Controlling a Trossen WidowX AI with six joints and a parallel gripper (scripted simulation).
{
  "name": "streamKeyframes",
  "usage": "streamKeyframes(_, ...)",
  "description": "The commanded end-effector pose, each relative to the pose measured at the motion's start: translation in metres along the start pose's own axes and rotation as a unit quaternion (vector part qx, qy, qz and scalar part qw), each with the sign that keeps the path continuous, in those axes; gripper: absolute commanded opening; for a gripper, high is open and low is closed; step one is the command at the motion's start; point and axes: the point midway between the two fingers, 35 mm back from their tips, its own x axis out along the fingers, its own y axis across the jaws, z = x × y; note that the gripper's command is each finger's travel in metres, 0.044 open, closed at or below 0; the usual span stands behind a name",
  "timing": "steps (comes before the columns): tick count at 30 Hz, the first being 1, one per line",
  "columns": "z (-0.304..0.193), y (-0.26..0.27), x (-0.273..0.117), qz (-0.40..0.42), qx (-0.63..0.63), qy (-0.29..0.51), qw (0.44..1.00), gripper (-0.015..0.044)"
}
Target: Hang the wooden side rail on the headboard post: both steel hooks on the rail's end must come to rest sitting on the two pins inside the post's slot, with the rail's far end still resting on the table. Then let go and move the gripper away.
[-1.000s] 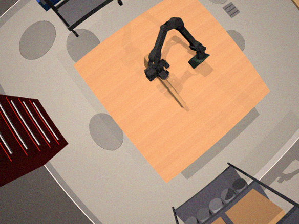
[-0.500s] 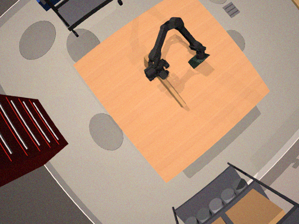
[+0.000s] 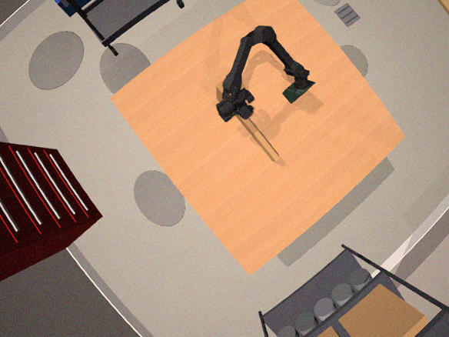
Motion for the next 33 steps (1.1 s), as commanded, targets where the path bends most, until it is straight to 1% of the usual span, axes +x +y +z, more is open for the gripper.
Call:
streamKeyframes(1, -0.0014, 0.0000, -0.0014, -0.002, -0.002, 0.001, 1.000, 0.0000)
streamKeyframes(33, -0.0030, -0.0010, 0.0013, -0.002, -0.002, 0.001, 1.000, 0.0000)
